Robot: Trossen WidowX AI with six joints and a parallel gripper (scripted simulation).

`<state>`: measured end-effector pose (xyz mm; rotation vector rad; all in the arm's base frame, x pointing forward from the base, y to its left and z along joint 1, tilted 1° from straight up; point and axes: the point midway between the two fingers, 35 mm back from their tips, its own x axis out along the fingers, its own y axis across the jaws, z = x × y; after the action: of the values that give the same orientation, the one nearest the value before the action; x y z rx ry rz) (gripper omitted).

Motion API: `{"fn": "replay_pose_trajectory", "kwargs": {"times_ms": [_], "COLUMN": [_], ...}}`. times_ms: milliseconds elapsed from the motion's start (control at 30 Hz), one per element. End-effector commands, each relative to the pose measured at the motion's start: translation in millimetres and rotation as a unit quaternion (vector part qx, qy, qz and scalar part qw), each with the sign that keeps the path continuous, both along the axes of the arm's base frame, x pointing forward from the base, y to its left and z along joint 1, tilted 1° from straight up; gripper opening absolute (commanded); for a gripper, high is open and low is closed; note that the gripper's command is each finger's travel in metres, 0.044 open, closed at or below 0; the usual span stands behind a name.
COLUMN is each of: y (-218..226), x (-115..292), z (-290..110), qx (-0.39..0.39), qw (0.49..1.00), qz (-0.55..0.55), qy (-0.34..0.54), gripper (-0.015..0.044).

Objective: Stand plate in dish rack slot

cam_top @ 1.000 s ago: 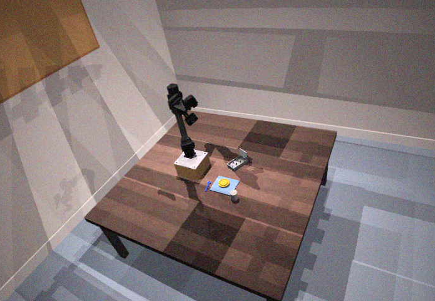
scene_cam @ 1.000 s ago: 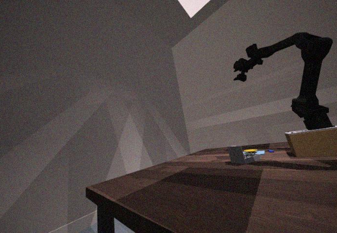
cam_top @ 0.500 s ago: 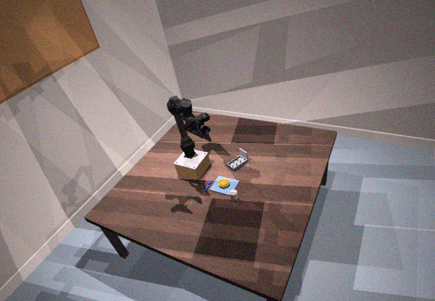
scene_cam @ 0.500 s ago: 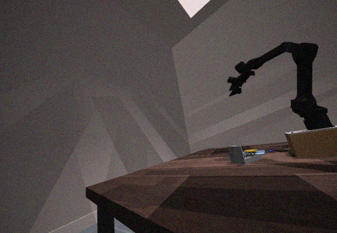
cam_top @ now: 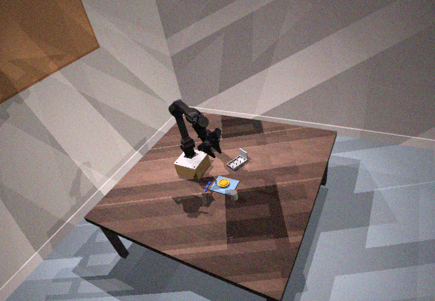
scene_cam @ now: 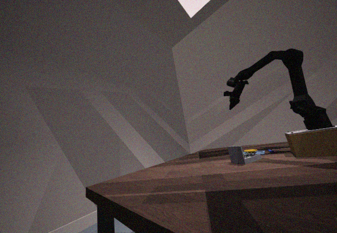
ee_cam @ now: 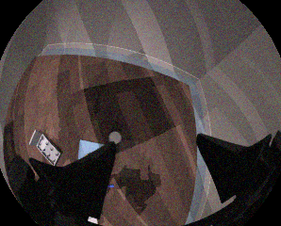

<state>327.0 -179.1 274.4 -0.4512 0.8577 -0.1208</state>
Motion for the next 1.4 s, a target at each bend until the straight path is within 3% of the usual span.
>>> {"fn": "replay_pose_trajectory", "kwargs": {"times_ms": [0, 667, 933, 1167, 1367], "y": [12.9, 78.8, 79.0, 71.5, 75.4], "x": [1.9, -29.3, -29.4, -30.6, -32.4], "z": [-35.8, -150.5, -153.9, -252.8, -264.8], "qx": [0.044, 0.187, 0.187, 0.187, 0.187], "qw": [0.998, 0.926, 0.925, 0.925, 0.925], "qz": [-0.008, -0.102, -0.103, -0.103, -0.103], "qy": [0.054, 0.311, 0.314, 0.314, 0.314], "gripper": [0.04, 0.04, 0.04, 0.04, 0.04]}}
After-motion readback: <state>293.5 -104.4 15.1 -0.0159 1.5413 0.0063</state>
